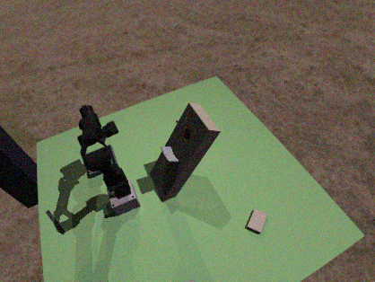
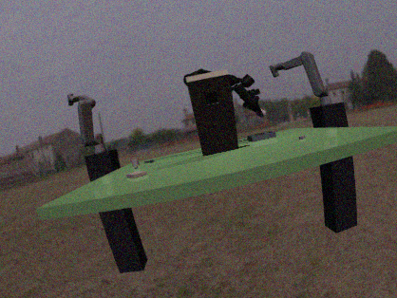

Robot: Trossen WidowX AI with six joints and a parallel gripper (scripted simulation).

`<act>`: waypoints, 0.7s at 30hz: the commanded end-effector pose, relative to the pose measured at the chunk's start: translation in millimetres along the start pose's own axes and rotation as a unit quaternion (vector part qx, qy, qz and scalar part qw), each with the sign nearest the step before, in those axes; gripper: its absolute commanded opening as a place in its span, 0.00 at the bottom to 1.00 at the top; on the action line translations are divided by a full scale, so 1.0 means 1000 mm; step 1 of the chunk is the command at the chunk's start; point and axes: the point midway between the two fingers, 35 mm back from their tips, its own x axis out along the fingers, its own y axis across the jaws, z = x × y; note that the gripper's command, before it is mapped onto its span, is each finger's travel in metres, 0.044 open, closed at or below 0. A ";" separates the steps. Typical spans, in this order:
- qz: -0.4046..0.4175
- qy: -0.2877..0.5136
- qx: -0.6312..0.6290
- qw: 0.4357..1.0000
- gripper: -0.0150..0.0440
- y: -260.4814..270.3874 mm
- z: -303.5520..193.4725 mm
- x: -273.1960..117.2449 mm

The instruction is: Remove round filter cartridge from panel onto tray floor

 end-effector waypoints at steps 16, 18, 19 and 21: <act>0.048 -0.001 -0.078 0.996 0.25 0.052 -0.034 0.043; 0.048 -0.001 -0.078 0.996 0.25 0.053 -0.037 0.052; 0.048 -0.001 -0.078 0.996 0.25 0.053 -0.040 0.056; 0.048 -0.001 -0.078 0.996 0.25 0.053 -0.044 0.064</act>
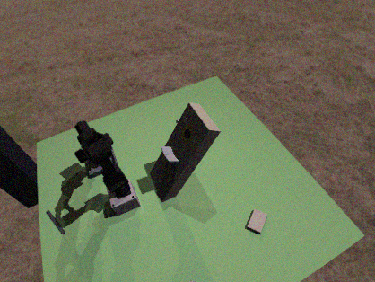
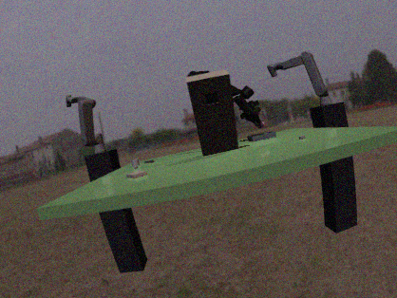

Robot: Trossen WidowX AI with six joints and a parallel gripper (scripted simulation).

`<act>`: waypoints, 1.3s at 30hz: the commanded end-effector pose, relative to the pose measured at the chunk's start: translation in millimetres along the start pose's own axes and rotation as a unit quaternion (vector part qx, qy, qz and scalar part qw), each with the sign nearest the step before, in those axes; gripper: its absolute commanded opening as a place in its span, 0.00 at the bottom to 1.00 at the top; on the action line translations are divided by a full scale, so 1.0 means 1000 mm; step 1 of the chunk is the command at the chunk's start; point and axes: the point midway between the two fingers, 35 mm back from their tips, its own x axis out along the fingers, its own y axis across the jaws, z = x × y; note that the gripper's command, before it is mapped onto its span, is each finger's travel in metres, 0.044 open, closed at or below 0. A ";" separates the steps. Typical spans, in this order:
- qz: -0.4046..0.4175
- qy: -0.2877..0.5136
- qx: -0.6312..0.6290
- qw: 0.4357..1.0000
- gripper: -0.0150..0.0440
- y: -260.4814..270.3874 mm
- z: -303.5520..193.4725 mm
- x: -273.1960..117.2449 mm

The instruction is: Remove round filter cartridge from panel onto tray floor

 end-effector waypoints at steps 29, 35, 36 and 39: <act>0.000 0.006 0.000 1.000 1.00 0.001 -0.029 0.038; 0.000 0.006 0.000 1.000 1.00 0.000 -0.008 0.011; 0.000 0.006 0.000 1.000 1.00 0.000 -0.001 -0.002; 0.001 0.006 0.000 1.000 1.00 0.001 0.007 -0.023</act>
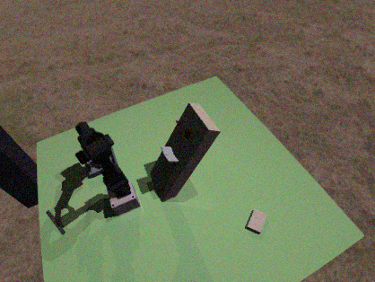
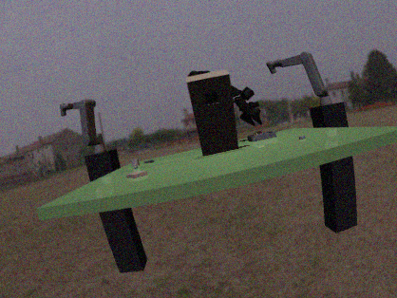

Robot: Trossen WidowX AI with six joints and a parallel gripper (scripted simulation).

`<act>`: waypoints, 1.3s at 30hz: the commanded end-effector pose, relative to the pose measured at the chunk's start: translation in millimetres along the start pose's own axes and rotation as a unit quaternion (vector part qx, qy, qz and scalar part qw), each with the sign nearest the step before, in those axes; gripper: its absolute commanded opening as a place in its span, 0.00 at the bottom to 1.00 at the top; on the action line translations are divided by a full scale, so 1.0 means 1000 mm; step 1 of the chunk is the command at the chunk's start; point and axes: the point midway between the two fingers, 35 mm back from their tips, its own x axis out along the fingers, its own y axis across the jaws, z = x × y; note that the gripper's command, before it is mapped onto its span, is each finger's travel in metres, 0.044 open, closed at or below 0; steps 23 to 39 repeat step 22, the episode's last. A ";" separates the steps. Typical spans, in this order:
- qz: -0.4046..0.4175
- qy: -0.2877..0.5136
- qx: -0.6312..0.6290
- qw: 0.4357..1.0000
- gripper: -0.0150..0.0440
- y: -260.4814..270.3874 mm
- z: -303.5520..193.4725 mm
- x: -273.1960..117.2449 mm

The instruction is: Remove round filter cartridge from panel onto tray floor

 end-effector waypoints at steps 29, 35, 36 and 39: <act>0.000 -0.011 0.000 1.000 1.00 0.000 0.011 -0.014; 0.000 -0.011 0.000 1.000 1.00 0.000 0.011 -0.014; 0.000 -0.011 0.000 1.000 1.00 0.000 0.011 -0.014; 0.000 -0.011 0.000 1.000 1.00 0.000 0.011 -0.014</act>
